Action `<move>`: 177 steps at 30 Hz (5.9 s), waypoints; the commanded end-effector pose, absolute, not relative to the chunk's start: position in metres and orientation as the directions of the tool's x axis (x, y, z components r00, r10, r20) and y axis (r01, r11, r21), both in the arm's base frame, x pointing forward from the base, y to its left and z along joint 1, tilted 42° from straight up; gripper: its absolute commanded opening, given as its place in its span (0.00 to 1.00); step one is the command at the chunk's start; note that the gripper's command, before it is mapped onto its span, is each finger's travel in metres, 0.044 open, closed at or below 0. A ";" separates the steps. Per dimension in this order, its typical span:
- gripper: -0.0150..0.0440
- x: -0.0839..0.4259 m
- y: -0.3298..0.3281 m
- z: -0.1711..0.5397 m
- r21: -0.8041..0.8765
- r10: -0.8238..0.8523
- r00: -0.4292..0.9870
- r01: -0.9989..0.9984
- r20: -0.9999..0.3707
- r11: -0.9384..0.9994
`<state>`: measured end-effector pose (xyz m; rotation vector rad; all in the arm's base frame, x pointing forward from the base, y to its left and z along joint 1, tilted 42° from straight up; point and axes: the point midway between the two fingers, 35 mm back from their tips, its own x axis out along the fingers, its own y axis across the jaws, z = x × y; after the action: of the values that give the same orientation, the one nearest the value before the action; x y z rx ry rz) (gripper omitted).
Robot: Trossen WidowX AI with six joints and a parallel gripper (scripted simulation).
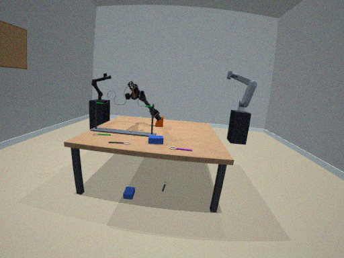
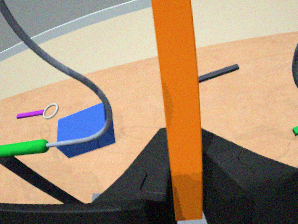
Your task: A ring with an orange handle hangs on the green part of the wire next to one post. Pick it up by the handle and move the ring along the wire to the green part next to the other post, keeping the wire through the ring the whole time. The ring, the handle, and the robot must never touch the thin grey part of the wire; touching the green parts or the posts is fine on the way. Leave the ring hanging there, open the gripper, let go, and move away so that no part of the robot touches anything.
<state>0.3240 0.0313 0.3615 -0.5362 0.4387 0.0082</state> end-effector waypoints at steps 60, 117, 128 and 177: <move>0.00 0.324 0.014 0.388 -0.971 -0.394 0.908 -0.051 -0.143 0.235; 0.00 0.322 0.020 0.416 -0.882 -0.412 0.888 -0.017 0.203 -0.470; 0.00 0.321 0.023 0.420 -0.808 -0.387 0.883 -0.015 0.266 -0.589; 0.00 0.320 0.024 0.427 -0.476 -0.257 0.863 -0.022 0.435 -0.879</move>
<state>0.3198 0.0282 0.4298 -2.5735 0.2069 -0.6959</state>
